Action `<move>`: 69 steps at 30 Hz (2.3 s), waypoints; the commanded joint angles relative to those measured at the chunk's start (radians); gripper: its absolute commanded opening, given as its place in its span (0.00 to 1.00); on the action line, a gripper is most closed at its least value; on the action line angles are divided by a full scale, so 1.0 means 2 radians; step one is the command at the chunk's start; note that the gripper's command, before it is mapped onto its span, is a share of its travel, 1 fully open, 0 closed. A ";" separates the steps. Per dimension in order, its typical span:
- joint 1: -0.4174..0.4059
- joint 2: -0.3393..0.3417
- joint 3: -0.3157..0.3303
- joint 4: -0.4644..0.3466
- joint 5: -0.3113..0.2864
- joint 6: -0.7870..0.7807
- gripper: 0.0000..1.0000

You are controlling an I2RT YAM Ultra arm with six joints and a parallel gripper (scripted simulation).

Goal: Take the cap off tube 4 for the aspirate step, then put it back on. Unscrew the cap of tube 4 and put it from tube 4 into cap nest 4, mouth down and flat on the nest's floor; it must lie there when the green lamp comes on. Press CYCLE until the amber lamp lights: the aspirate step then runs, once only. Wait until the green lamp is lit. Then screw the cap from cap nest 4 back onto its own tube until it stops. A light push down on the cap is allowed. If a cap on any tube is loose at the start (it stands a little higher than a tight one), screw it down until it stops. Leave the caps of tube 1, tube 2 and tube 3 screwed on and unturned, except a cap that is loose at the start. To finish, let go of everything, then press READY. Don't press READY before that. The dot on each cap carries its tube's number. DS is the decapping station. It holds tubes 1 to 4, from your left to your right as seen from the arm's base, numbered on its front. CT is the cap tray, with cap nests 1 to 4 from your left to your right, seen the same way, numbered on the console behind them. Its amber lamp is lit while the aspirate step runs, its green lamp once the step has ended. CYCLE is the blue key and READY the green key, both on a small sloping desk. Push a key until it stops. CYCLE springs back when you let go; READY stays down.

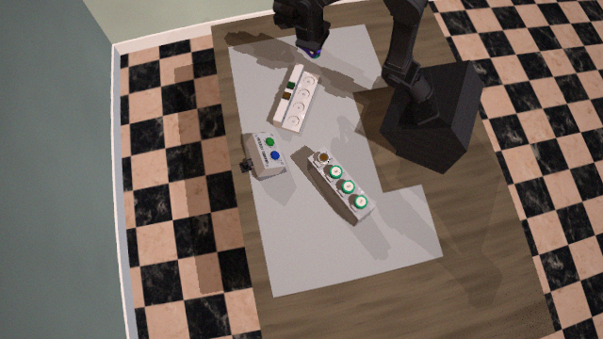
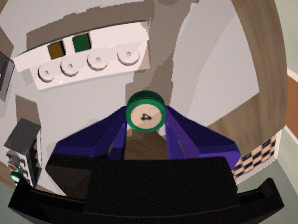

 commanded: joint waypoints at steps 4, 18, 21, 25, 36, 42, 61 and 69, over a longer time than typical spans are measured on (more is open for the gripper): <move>-0.006 -0.003 0.011 0.002 -0.053 -0.054 0.00; -0.006 -0.003 0.011 0.002 -0.053 -0.054 0.00; -0.007 -0.002 0.012 0.002 -0.054 -0.055 0.00; -0.008 0.000 0.014 0.002 -0.055 -0.056 0.00; -0.001 0.034 -0.025 0.075 -0.050 -0.051 0.00; 0.003 0.061 -0.048 0.125 -0.047 -0.048 0.00; 0.011 0.171 -0.086 0.274 -0.041 -0.042 0.00; 0.011 0.171 -0.086 0.273 -0.041 -0.042 0.00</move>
